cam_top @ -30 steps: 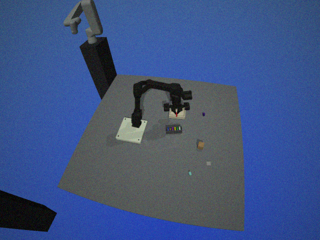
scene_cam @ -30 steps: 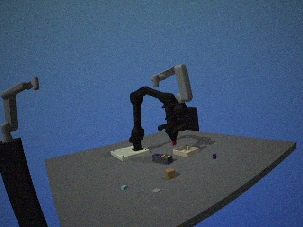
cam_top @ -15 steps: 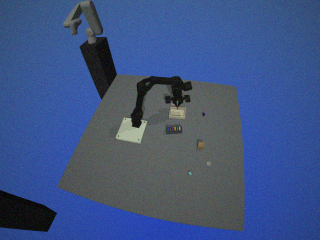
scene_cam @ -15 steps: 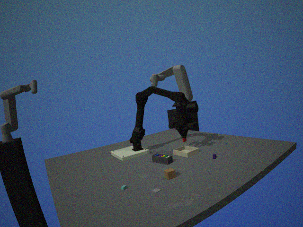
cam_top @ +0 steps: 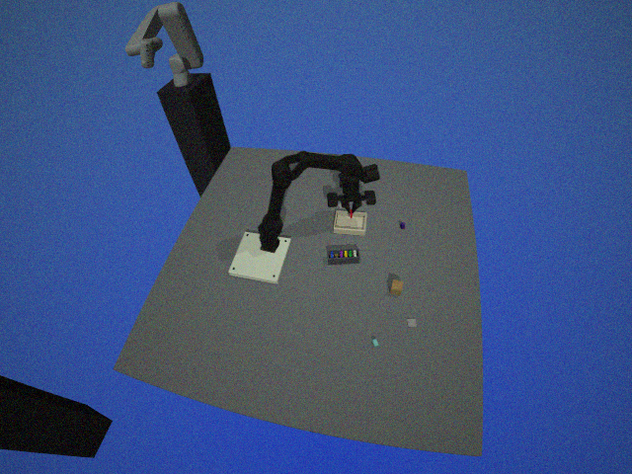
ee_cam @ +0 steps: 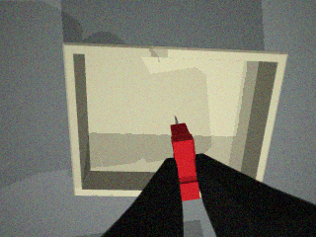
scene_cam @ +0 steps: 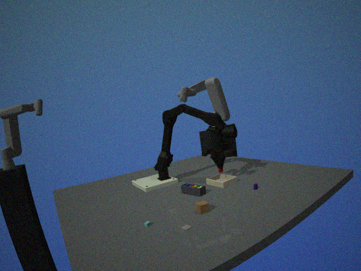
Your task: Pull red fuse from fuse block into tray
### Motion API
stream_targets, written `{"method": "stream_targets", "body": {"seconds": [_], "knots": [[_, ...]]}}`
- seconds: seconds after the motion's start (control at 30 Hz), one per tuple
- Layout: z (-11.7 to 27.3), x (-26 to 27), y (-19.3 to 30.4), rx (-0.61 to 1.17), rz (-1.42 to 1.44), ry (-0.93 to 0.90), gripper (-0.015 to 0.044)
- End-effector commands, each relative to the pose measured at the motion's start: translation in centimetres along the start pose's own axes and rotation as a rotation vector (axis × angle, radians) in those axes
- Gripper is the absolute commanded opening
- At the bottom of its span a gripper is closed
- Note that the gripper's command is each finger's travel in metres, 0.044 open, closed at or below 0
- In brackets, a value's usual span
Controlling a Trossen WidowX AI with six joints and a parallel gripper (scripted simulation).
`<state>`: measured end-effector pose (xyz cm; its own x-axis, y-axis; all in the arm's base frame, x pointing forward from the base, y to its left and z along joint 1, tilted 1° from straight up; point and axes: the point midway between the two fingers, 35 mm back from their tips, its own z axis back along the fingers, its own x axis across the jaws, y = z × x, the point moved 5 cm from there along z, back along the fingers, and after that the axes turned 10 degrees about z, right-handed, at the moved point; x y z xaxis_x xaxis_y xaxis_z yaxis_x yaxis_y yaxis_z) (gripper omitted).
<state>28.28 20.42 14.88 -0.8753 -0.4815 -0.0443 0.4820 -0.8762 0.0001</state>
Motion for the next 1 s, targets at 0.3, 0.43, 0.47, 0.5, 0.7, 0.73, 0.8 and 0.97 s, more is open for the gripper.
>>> {"method": "stream_targets", "body": {"seconds": [0.3,0.43,0.47,0.5,0.7,0.73,0.8,0.97], "knots": [[-2.2,0.1,0.0,0.004,-0.005,-0.007,0.0000],[-2.0,0.1,0.0,0.000,0.000,-0.003,0.0026],[-2.0,0.1,0.0,0.000,0.000,-0.003,0.0053],[-2.0,0.1,0.0,0.000,0.000,-0.003,0.0079],[-2.0,0.1,0.0,0.000,0.000,-0.003,0.0236],[-2.0,0.1,0.0,0.000,0.000,-0.003,0.0263],[-2.0,0.1,0.0,0.000,0.000,-0.003,0.0315],[1.5,0.1,0.0,0.004,-0.005,-0.007,0.0330]]}}
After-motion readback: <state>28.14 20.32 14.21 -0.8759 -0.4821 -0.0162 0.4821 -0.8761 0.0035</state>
